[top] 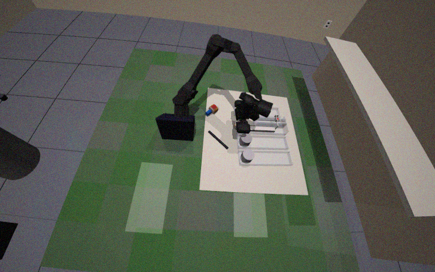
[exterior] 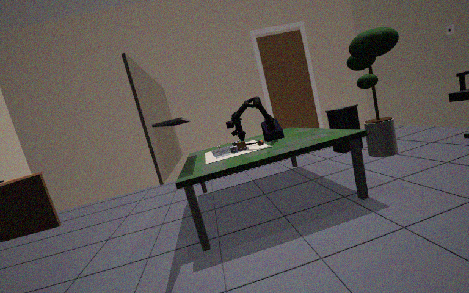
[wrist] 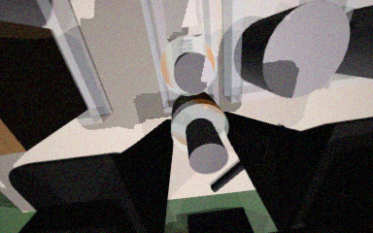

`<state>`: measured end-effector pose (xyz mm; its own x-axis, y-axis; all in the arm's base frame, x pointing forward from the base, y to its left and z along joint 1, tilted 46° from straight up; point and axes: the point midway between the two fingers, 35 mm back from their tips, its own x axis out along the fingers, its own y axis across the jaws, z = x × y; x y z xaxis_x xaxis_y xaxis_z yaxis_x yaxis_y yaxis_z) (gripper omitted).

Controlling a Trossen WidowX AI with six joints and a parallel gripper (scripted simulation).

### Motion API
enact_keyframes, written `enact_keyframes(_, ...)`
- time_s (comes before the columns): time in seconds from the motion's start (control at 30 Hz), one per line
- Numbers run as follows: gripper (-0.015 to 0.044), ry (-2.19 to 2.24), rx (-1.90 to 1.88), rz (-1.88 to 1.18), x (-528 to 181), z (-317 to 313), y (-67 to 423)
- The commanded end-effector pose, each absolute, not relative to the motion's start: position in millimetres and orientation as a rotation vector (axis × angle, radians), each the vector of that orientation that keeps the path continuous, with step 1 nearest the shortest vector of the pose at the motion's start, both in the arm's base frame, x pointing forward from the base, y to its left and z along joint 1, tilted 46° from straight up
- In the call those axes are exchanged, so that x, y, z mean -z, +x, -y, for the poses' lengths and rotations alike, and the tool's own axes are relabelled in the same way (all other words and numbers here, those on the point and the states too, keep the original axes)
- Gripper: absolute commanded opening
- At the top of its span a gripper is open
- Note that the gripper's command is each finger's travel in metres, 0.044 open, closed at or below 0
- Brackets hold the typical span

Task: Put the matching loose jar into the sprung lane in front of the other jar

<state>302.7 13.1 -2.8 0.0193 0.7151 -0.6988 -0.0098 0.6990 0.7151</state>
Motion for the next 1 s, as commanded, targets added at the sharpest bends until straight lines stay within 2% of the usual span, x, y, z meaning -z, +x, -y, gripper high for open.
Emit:
enact_keyframes(0.0, 0.0000, 0.617, -0.626, -1.430, -0.5, -12.1, 312.2)
enact_keyframes(0.97, 0.0000, 0.617, -0.626, -1.429, -3.2, -11.2, 321.8)
